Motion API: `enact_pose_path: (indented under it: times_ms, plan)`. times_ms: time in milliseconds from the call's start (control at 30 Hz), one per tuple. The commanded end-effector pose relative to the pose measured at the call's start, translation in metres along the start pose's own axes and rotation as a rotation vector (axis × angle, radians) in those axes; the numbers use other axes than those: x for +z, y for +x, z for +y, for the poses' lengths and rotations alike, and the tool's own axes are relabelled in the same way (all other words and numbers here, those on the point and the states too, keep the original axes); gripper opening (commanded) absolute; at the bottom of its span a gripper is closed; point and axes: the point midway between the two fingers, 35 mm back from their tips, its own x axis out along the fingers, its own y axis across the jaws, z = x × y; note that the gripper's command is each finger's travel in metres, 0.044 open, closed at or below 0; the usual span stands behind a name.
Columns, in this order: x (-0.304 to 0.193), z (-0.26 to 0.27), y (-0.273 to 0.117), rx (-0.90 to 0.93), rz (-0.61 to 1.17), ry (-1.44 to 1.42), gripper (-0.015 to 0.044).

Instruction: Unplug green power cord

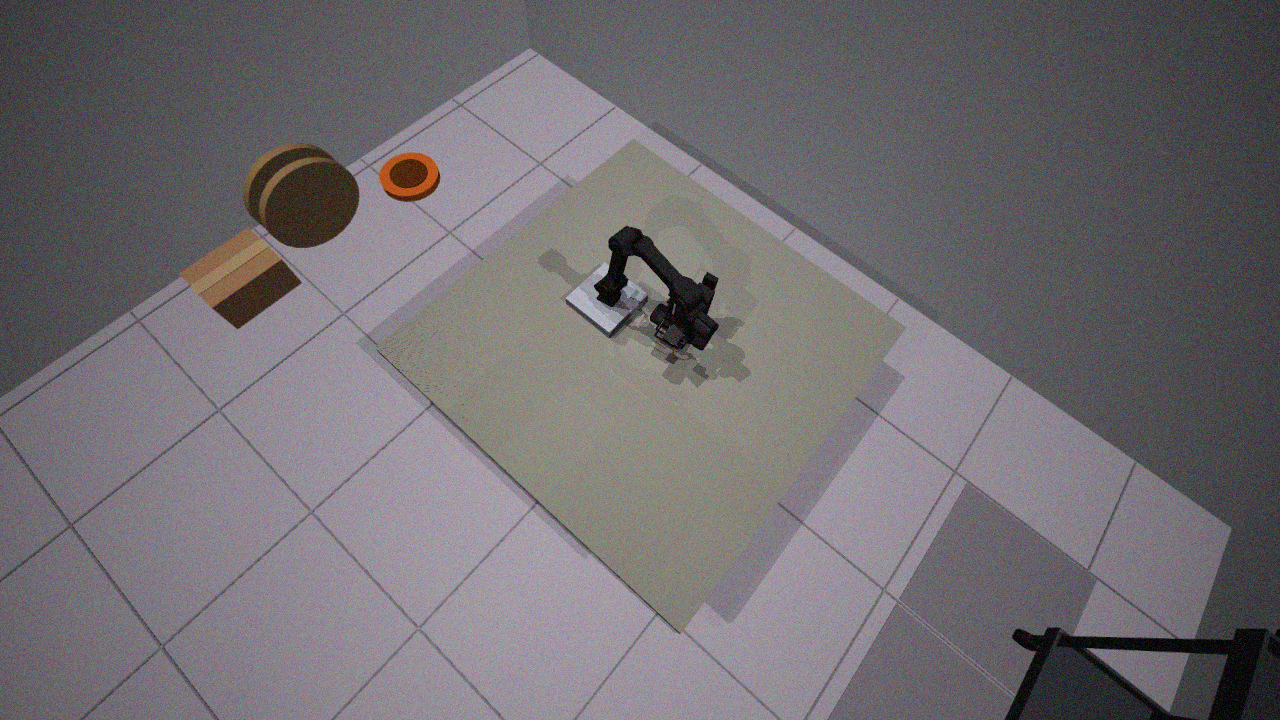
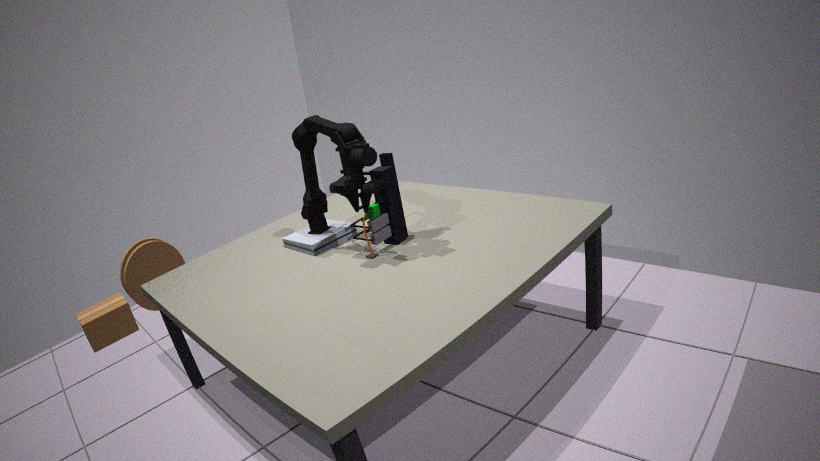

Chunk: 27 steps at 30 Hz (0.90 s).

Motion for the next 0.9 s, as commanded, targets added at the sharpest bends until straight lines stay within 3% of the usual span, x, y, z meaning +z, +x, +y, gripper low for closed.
enact_pose_path:
  times_ms: [0, 867]
  plan:
    - [-0.004, -0.001, 0.0, -0.007, -0.004, 0.006, 0.016]
    - [-0.039, -0.002, 0.002, -0.007, 0.0, 0.006, 0.016]
